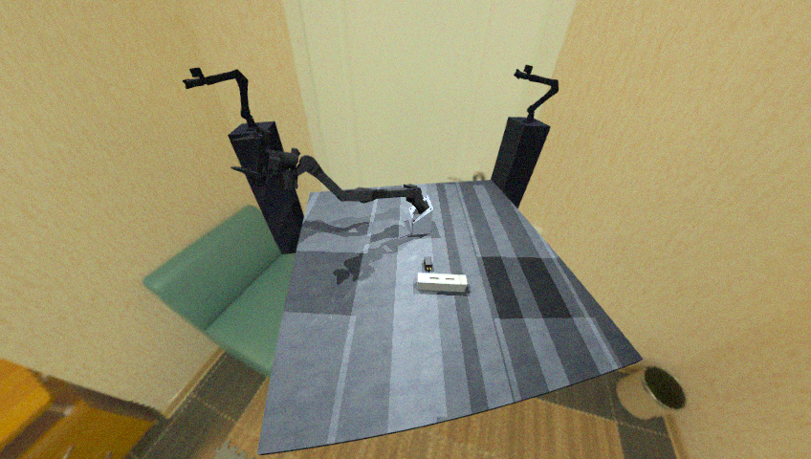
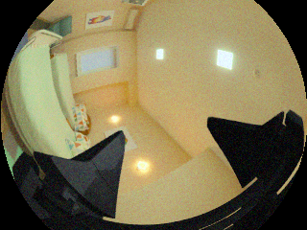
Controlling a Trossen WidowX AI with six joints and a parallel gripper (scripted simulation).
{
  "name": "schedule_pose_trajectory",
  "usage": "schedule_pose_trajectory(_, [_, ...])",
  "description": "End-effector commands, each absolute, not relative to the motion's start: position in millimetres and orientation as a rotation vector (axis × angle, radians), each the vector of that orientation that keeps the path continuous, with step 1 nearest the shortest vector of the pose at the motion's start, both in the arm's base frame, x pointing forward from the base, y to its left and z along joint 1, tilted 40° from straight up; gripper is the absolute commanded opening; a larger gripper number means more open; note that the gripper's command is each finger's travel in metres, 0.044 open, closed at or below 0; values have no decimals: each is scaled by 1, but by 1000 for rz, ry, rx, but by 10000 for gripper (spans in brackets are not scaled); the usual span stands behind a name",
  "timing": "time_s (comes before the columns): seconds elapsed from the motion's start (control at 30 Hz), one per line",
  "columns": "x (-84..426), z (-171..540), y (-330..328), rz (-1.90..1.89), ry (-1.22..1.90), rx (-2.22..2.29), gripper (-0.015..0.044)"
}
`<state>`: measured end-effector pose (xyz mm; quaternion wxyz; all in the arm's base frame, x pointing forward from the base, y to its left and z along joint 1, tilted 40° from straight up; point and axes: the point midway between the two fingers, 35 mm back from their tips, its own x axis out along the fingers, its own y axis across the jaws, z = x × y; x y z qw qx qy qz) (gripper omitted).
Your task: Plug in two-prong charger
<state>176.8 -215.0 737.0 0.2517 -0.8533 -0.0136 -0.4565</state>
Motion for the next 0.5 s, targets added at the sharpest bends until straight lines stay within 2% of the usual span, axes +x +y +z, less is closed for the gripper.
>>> schedule_pose_trajectory(0.0, [176, 737, -215, -1244, -36, -2323, 426])
schedule_pose_trajectory(0.03, [175, 738, -214, -1249, -35, -2327, 440])
schedule_pose_trajectory(0.47, [123, 760, -161, -1470, 47, -2574, 440])
